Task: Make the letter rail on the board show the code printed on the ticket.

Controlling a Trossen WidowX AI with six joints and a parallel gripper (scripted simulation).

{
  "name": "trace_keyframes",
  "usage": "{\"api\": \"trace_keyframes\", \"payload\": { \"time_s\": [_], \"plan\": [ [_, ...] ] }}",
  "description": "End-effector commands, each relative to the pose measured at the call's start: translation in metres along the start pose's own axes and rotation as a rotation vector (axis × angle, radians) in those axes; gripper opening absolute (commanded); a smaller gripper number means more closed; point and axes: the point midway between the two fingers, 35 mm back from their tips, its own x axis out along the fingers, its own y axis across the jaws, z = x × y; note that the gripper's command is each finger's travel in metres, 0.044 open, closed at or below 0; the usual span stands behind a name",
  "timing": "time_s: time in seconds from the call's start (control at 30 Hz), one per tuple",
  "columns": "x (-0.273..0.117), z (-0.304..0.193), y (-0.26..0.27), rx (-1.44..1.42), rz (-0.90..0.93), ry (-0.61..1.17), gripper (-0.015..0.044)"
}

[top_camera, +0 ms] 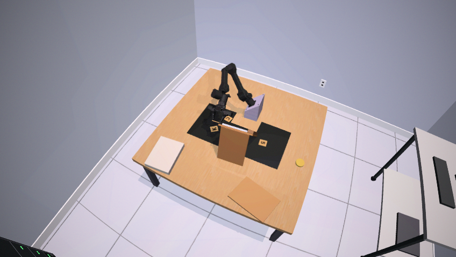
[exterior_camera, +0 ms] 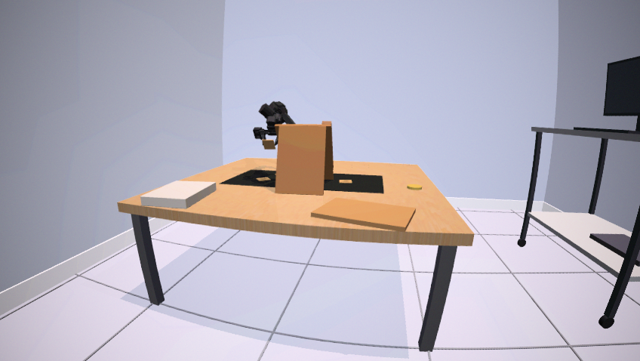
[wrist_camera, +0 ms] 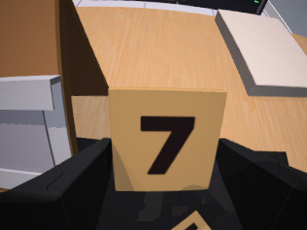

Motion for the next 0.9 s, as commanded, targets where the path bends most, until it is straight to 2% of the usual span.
{"api": "trace_keyframes", "payload": {
  "time_s": [0.0,0.87],
  "plan": [
    [0.0,0.0,0.002,0.003,-0.002,0.0,0.0],
    [0.0,0.0,0.015,0.003,-0.001,0.0,0.0]
  ]
}}
